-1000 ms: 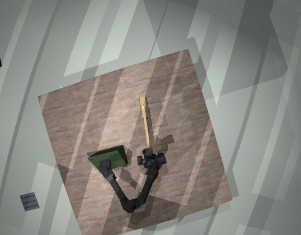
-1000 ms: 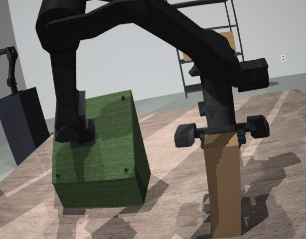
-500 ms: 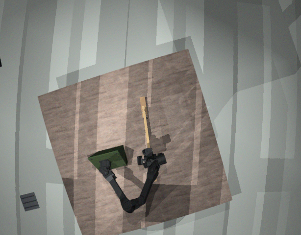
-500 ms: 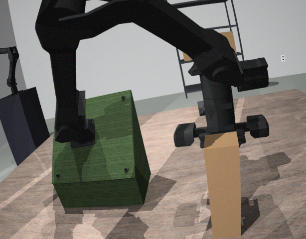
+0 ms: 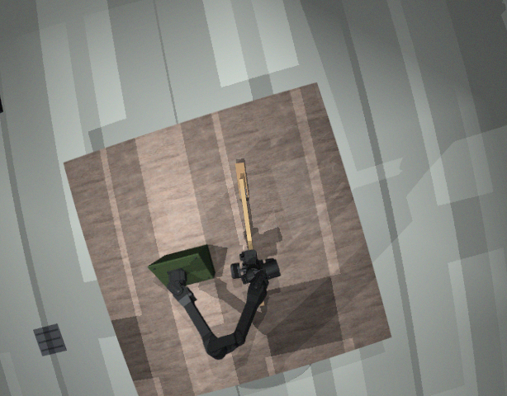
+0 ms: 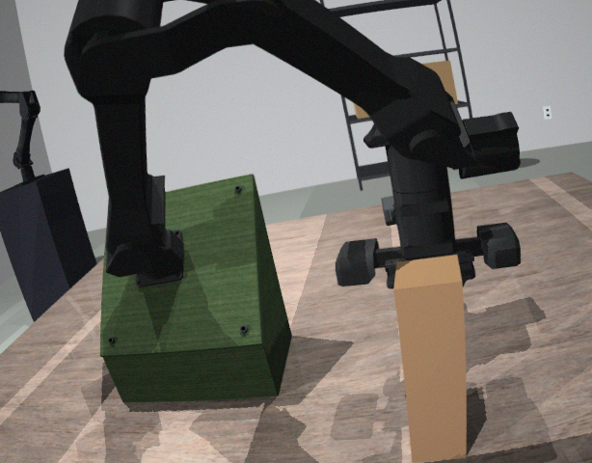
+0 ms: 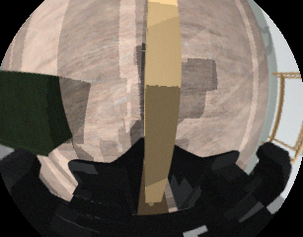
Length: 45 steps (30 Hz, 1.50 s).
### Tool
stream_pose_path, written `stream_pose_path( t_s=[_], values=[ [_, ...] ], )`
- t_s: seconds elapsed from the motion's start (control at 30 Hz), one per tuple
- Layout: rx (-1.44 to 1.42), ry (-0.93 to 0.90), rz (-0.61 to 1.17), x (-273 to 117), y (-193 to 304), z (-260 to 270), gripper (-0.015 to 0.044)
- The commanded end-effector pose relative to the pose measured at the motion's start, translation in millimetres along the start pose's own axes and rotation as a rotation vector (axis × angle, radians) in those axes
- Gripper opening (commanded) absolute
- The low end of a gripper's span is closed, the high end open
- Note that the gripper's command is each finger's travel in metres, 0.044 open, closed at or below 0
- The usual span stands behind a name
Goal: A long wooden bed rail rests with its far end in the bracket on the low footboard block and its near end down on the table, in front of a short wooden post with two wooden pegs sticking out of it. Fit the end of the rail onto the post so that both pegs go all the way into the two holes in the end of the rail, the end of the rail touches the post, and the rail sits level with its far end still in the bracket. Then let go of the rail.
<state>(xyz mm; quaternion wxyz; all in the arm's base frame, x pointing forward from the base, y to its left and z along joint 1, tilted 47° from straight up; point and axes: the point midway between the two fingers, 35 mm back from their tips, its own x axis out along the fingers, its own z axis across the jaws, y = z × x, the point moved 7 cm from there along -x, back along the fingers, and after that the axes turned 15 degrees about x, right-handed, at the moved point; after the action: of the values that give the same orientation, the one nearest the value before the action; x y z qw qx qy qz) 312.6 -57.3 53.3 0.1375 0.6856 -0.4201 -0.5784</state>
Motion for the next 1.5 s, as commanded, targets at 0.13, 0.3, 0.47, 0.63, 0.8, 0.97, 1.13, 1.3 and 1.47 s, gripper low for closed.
stream_pose_path(
  t_s=[0.13,0.3,0.47,0.63,0.8,0.97,1.13,1.3,1.47],
  values=[
    [0.0,0.004,-0.002,0,3,-1,0.0],
    [0.0,0.004,-0.002,1,5,-2,0.0],
    [0.0,0.004,-0.002,1,6,-2,0.0],
    [0.0,0.004,-0.002,0,8,-3,0.0],
    [0.0,0.004,-0.002,0,9,-3,0.0],
    [0.0,0.004,-0.002,-1,11,-4,0.0],
    [0.0,0.004,-0.002,-1,12,-4,0.0],
    [0.0,0.004,-0.002,-2,14,-4,0.0],
    [0.0,0.004,-0.002,-3,15,-5,0.0]
  ],
)
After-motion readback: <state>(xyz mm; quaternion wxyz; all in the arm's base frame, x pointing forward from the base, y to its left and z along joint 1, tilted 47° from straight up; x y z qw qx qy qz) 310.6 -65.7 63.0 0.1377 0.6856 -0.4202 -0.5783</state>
